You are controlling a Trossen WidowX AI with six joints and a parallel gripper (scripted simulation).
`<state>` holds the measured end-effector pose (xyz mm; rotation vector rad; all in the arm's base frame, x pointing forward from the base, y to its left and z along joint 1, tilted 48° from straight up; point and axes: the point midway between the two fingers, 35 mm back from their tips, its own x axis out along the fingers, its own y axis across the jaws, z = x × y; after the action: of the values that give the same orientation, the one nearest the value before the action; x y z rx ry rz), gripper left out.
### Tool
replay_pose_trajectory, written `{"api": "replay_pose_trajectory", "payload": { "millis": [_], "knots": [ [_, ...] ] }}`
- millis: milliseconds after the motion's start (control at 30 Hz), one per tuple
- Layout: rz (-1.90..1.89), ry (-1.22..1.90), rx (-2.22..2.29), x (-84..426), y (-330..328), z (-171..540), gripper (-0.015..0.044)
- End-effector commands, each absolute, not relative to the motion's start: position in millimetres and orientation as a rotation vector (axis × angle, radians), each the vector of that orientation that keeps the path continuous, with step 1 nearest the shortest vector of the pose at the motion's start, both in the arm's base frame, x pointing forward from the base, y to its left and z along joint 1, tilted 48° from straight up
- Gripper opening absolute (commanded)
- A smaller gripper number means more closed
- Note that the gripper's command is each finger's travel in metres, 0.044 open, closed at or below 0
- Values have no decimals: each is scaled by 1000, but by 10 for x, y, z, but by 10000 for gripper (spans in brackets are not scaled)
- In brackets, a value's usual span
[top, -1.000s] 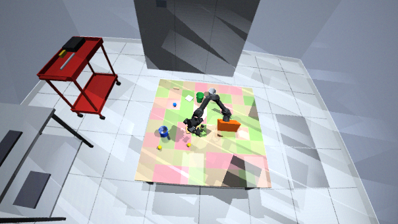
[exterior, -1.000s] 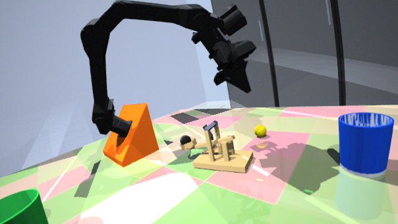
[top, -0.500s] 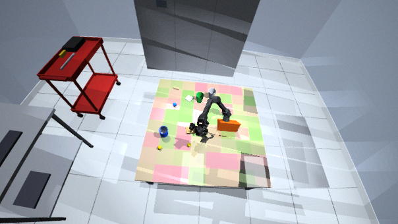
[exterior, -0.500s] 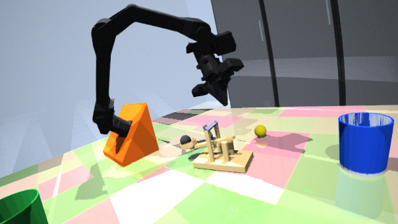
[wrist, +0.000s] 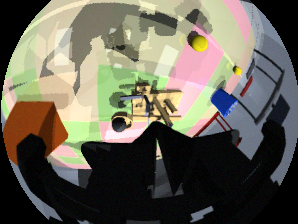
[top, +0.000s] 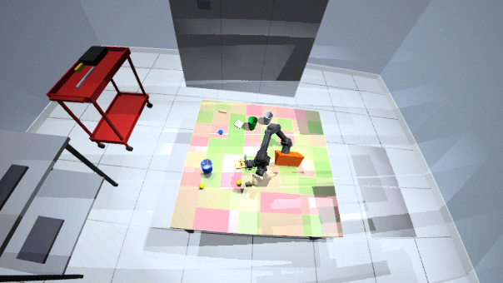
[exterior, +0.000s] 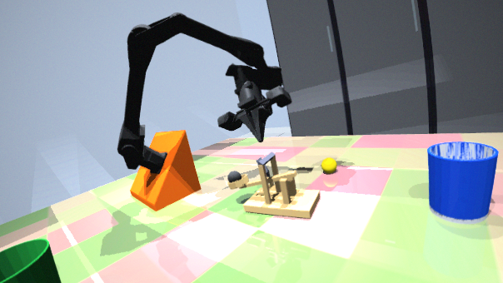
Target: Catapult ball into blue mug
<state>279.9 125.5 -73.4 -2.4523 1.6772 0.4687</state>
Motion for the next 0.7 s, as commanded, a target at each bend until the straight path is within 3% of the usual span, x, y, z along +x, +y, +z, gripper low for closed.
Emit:
{"api": "replay_pose_trajectory", "payload": {
  "millis": [0, 333, 667],
  "knots": [
    [521, 1723, -2603, 2671, 1190, -678, 0],
    [636, 1812, -2923, 2461, 1112, -520, 0],
    [644, 1817, -2945, 2450, 1107, -511, 0]
  ]
}}
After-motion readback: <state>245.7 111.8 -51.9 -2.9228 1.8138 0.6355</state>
